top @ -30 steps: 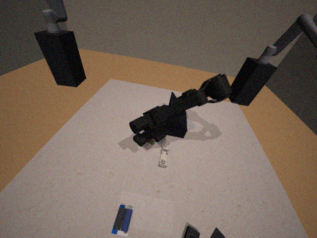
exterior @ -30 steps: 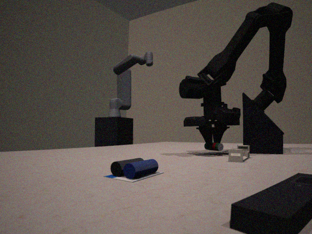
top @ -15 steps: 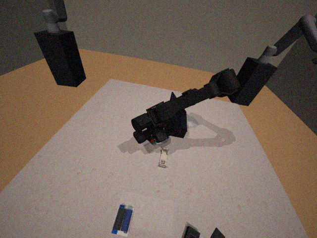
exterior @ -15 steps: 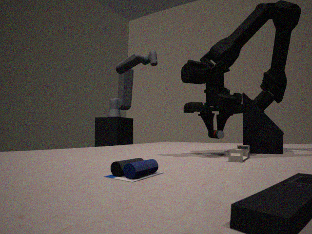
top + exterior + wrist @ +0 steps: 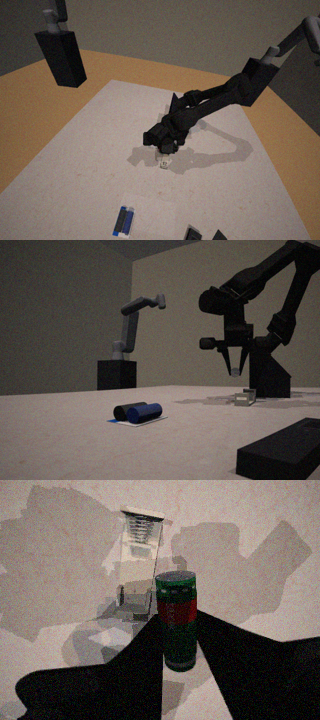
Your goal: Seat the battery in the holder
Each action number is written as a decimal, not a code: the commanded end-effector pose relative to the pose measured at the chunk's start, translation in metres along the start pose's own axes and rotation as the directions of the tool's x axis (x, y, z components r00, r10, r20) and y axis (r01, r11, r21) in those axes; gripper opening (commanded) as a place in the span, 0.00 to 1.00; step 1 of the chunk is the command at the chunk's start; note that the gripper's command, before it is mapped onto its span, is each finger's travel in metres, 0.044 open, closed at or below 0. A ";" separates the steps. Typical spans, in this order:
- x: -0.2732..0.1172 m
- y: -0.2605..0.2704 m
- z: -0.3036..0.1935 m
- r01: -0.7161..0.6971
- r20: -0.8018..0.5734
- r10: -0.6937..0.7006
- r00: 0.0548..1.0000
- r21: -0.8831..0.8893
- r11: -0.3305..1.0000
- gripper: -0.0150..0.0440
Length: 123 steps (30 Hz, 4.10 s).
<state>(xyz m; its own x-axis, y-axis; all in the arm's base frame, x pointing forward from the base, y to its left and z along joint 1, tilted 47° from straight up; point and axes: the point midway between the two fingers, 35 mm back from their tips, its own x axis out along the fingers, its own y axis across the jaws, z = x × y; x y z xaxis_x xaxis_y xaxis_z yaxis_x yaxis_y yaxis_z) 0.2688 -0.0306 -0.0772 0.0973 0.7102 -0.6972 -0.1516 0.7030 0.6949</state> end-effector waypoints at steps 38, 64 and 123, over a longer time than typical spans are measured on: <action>0.036 0.031 0.021 -0.010 -0.285 0.089 0.954 0.266 0.964 0.39; 0.046 0.030 0.027 -0.013 -0.422 0.128 0.897 0.265 0.964 0.39; 0.052 0.023 0.052 -0.017 -0.457 0.141 0.878 0.265 0.964 0.39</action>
<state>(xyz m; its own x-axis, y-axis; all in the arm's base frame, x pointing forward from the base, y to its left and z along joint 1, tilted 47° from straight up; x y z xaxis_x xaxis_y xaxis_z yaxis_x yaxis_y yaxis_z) 0.3169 0.0255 -0.0870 -0.4095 0.7040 -0.5802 0.1236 0.6730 0.7293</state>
